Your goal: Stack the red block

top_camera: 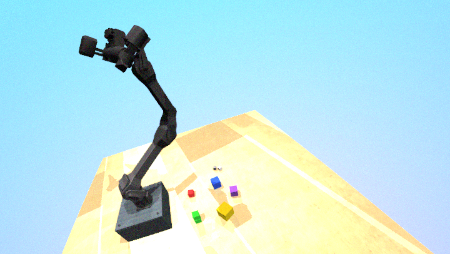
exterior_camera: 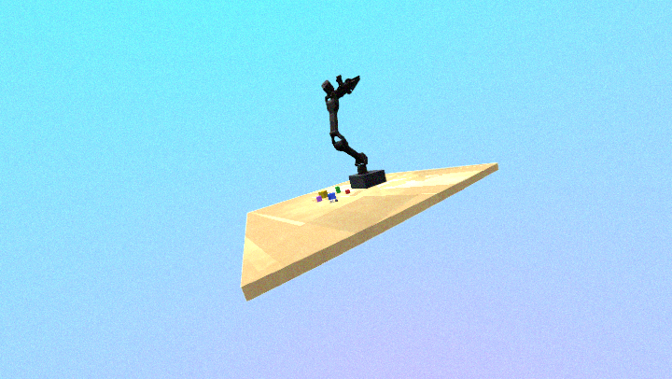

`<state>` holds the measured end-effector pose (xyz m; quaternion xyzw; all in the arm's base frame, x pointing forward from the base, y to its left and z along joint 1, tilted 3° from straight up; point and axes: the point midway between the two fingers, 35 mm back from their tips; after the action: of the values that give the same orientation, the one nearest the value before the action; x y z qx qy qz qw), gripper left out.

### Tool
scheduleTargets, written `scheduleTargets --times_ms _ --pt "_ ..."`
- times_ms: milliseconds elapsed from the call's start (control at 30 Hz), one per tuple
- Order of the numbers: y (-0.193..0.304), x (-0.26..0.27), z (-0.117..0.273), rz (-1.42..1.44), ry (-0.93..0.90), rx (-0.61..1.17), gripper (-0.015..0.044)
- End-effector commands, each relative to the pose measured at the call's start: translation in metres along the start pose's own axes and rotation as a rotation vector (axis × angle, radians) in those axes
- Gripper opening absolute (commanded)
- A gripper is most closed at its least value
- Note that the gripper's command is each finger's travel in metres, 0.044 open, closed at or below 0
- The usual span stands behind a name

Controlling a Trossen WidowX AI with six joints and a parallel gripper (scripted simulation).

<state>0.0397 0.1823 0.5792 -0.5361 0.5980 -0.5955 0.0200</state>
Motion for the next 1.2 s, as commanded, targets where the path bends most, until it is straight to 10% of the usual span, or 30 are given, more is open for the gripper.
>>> scheduleTargets --times_ms 0,567,1167 --pt "0.029 0.027 -0.016 0.013 -0.121 0.081 0.044" --pt "0.136 0.139 -0.011 0.187 -0.56 0.334 0.044" --pt "0.249 0.233 0.11 0.226 -1.148 0.69 0.044"
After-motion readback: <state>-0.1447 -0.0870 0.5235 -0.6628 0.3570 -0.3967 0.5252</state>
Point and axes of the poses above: the point midway between the two fingers, 35 mm back from their tips, its own z axis back along the fingers, its own x axis across the jaws, y = z × x, and after that the axes turned 11 degrees about -z, right-handed
